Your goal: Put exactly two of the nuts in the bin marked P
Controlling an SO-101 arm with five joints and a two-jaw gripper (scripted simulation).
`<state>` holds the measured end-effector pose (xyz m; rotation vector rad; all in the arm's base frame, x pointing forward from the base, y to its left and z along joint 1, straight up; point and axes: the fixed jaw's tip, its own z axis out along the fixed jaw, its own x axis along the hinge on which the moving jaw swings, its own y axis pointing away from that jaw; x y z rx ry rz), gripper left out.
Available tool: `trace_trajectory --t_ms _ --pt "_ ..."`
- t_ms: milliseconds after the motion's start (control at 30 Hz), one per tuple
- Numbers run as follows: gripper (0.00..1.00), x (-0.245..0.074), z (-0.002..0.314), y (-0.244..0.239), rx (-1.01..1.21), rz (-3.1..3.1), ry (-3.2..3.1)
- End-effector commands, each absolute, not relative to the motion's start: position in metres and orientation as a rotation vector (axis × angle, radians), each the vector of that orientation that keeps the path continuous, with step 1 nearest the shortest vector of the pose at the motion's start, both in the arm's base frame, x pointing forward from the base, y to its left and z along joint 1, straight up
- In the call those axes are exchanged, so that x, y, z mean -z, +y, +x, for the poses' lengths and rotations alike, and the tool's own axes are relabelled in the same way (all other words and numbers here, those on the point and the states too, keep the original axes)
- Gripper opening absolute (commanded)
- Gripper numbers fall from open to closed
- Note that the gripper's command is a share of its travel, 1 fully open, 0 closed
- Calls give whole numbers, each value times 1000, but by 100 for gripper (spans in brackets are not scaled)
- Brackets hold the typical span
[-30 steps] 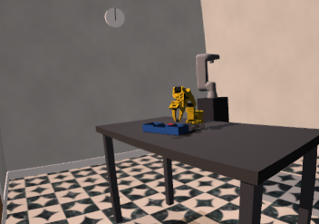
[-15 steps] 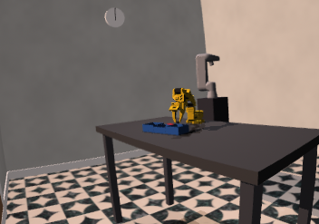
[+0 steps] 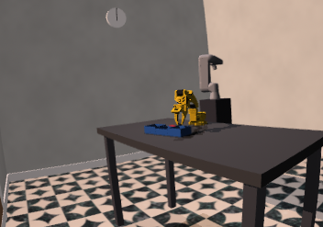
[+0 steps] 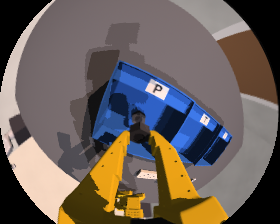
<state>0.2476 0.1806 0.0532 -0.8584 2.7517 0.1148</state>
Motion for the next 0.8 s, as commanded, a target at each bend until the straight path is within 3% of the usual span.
trace_trajectory --t_ms 0,767 --pt "0 -64 253 182 -135 -824 2714" --pt "0 -54 249 179 -114 -839 2765"
